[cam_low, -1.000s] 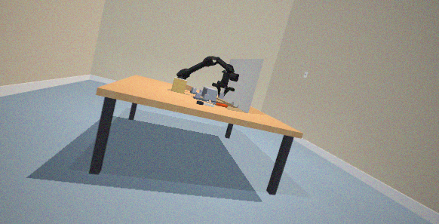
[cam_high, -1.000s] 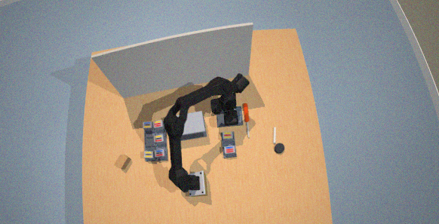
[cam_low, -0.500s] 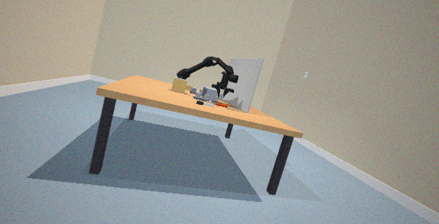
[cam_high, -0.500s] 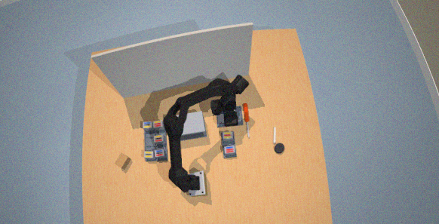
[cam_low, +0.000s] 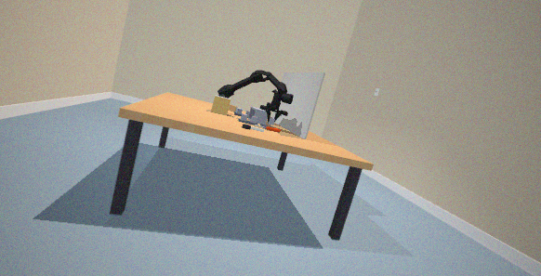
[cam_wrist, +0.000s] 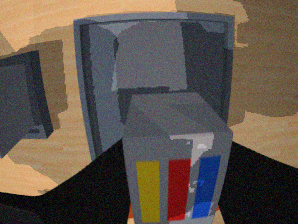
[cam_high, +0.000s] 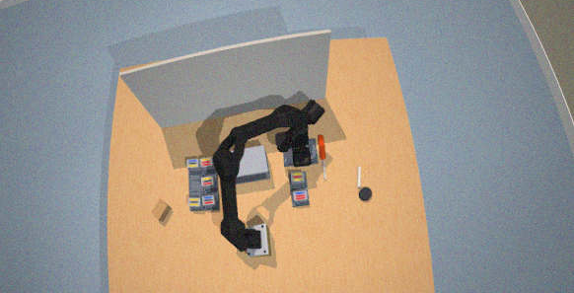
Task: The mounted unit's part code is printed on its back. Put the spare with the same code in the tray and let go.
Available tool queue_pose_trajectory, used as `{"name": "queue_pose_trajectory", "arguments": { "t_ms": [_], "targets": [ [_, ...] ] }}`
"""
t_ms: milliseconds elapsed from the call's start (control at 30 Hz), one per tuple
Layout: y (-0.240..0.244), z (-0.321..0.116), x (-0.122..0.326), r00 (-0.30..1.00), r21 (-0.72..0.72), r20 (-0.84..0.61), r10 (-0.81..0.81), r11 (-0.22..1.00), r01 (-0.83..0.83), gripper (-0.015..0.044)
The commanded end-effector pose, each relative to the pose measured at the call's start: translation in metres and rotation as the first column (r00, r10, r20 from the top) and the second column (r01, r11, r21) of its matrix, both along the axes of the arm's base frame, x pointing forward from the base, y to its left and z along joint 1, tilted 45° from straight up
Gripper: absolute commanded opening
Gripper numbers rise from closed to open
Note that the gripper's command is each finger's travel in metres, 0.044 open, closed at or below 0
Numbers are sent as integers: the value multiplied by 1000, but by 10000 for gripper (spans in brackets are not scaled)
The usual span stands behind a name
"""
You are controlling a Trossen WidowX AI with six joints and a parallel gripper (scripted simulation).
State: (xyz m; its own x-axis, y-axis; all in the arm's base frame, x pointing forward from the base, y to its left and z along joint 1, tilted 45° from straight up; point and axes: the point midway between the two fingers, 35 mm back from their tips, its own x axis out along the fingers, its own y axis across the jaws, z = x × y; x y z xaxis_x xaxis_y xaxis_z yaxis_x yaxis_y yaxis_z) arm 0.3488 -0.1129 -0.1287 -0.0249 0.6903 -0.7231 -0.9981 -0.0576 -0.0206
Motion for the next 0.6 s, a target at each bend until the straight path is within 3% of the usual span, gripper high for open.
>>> {"name": "queue_pose_trajectory", "arguments": {
  "t_ms": [0,567],
  "targets": [
    [3,-3,-1,1000,4,-5,-6,1000,6,0],
    [13,-11,-3,1000,5,-5,-6,1000,6,0]
  ]
}}
